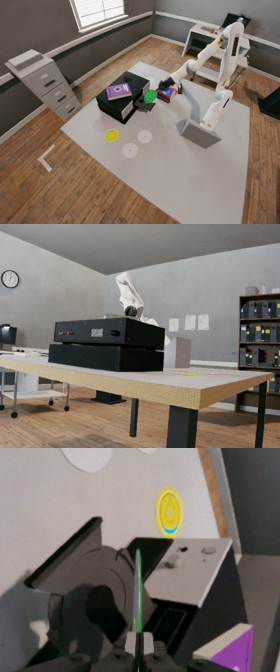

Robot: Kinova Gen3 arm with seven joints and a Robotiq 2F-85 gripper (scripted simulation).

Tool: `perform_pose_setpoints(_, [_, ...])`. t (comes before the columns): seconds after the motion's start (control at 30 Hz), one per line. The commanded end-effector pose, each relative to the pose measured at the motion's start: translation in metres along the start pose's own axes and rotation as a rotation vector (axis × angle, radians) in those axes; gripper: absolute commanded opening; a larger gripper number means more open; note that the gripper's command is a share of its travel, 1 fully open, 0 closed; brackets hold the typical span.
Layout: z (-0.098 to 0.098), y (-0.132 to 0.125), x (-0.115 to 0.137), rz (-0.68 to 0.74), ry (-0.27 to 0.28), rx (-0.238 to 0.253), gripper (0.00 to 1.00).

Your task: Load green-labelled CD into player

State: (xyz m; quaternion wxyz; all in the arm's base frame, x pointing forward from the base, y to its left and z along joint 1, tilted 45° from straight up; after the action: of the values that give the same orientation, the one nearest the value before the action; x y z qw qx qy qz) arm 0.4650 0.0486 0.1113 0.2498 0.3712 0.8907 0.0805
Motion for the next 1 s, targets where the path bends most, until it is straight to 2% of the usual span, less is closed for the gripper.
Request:
perform_pose_setpoints(0.0, [0.0, -0.005, -0.003, 0.008, 0.002, -0.01, 0.11])
perform_pose_setpoints(0.43, [0.0, -0.014, -0.005, 0.008, 0.016, -0.073, 0.11])
perform_pose_setpoints(0.97, [0.001, -0.021, -0.007, 0.007, 0.027, -0.123, 0.11])
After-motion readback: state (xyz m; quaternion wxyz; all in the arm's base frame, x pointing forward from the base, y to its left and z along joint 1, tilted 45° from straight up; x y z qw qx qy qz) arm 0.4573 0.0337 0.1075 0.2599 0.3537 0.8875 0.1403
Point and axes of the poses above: the point where the finger pads meet when closed, its own z axis out along the fingers, its own y axis across the jaws, x = y × z, the point moved 1 cm from there along -z, back along the fingers, and after that the axes turned 13 degrees about z, right-handed, at the moved point
